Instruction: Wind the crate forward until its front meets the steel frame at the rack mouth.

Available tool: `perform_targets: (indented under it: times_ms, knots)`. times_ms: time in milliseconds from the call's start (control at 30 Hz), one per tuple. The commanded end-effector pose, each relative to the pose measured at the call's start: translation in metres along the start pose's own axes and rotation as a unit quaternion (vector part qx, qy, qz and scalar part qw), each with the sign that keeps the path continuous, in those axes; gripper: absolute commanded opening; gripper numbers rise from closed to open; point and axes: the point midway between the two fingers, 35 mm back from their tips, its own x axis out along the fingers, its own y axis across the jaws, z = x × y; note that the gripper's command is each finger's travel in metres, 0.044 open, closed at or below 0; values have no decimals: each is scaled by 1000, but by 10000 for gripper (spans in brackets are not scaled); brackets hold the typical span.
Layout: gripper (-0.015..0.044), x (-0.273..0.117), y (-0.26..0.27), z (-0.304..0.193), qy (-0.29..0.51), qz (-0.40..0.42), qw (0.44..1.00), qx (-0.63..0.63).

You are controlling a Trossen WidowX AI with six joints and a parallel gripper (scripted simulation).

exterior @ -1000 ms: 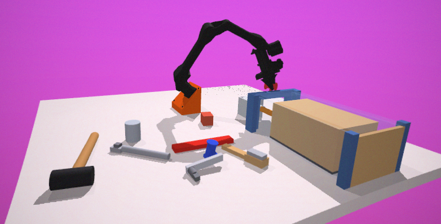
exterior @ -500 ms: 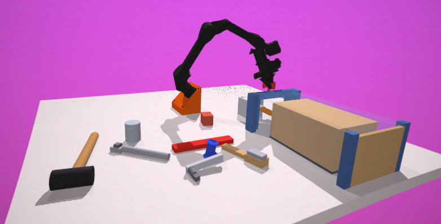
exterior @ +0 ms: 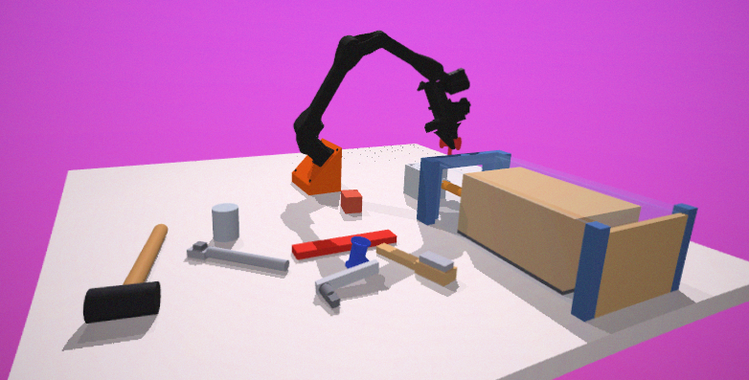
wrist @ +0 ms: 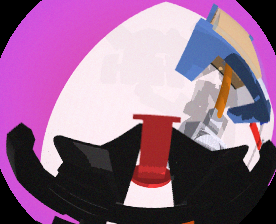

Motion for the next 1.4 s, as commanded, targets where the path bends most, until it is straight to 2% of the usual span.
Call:
perform_targets:
  times_ms: [0,1367]
  knots:
    - [0,-2,4,-13,10,3,1000,-6]
    - [0,-31,-3,-73,12,4,1000,-8]
